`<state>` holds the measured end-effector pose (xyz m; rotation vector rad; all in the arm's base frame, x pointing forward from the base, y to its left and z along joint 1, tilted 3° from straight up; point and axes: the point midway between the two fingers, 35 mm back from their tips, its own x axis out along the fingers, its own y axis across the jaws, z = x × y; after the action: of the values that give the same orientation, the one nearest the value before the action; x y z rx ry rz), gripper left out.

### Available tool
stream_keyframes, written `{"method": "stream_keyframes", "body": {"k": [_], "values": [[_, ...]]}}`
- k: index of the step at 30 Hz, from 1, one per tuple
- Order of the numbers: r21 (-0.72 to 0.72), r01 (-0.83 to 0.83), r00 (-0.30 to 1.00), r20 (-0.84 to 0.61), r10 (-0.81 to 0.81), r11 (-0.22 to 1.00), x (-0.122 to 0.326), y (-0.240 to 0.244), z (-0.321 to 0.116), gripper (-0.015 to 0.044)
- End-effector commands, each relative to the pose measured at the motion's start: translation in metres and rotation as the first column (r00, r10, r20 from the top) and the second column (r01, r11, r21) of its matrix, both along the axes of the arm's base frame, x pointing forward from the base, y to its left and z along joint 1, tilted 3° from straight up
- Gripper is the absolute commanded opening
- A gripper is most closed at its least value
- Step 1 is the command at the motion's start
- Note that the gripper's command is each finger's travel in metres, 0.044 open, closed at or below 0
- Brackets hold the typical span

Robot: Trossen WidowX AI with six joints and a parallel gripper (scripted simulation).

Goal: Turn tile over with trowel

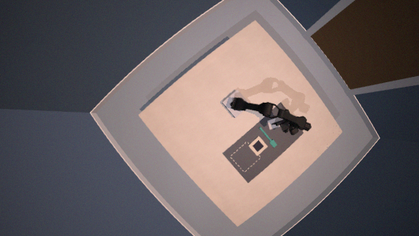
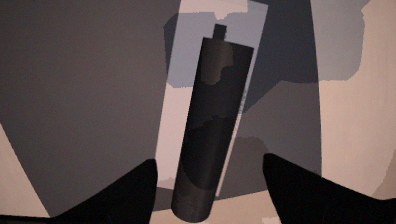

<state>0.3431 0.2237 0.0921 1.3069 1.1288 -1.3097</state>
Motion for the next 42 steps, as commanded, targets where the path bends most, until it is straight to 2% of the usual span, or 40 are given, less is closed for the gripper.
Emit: {"method": "stream_keyframes", "body": {"k": [1,6,39,42], "values": [[0.002,0.116,0.993,-0.001,-0.116,0.993,0.000,0.000,0.001,0.0270],[0.002,0.236,0.972,0.000,-0.236,0.972,0.000,-0.001,0.001,0.0270],[0.003,0.237,0.972,0.001,-0.237,0.972,0.000,-0.001,-0.045,0.0270],[0.003,0.237,0.972,0.001,-0.237,0.972,0.000,-0.001,-0.045,0.0191]]}}
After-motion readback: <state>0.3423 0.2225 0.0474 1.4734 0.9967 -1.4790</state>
